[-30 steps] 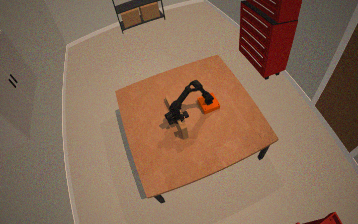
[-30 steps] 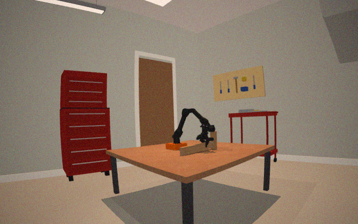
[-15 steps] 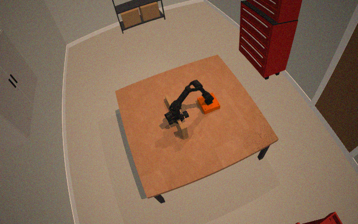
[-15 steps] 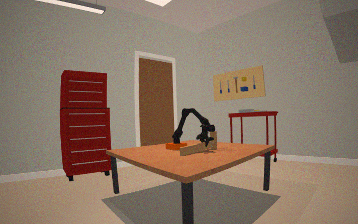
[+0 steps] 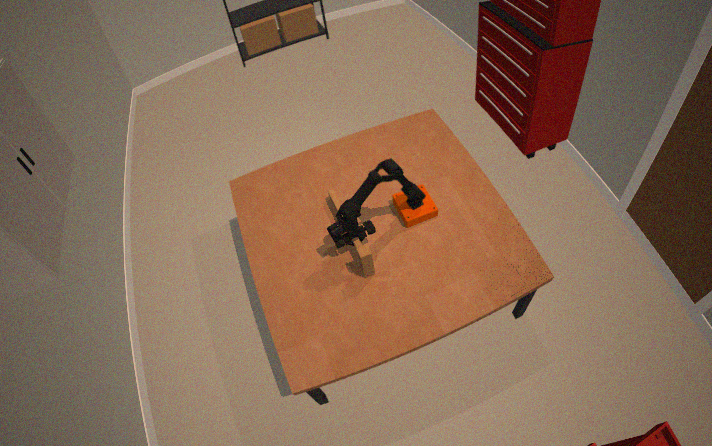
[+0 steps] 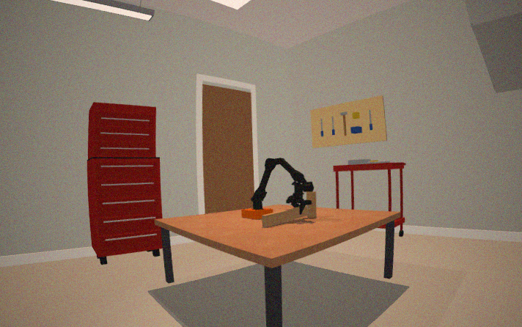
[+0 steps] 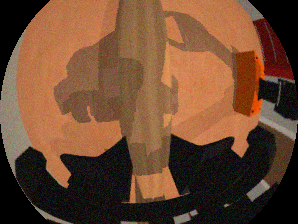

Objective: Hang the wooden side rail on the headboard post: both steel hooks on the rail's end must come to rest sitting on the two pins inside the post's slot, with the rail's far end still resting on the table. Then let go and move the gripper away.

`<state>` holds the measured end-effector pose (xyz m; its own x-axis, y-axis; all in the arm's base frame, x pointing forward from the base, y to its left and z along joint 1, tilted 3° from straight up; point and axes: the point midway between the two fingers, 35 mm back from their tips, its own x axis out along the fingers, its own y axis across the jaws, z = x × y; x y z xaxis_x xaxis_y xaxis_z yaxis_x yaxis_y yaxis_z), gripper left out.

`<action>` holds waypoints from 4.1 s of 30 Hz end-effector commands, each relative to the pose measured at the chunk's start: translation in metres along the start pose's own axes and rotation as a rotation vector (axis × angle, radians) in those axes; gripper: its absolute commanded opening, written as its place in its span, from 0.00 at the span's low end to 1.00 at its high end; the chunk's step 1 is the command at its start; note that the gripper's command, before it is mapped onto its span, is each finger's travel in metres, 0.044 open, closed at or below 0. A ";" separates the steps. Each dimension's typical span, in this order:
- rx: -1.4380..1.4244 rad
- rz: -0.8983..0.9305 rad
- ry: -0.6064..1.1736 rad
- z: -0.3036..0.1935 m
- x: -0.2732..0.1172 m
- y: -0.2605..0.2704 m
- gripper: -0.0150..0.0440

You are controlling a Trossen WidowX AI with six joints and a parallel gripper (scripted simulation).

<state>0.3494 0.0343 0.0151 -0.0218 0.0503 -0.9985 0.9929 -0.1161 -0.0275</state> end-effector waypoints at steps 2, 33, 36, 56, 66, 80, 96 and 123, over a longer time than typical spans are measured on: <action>-0.001 0.021 0.002 -0.001 -0.008 0.003 0.25; -0.001 0.021 0.002 -0.001 -0.012 0.004 0.25; -0.001 0.021 0.002 -0.002 -0.011 0.004 0.25; -0.001 0.021 0.002 -0.004 -0.009 0.006 0.25; -0.001 0.021 0.002 -0.005 -0.008 0.007 0.25; -0.001 0.021 0.002 -0.006 -0.007 0.009 0.25; -0.001 0.021 0.002 -0.008 -0.005 0.007 0.25; -0.001 0.021 0.002 -0.011 -0.007 0.005 0.25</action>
<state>0.3551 0.0431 0.0188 -0.0080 0.0440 -0.9990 0.9939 -0.1097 -0.0128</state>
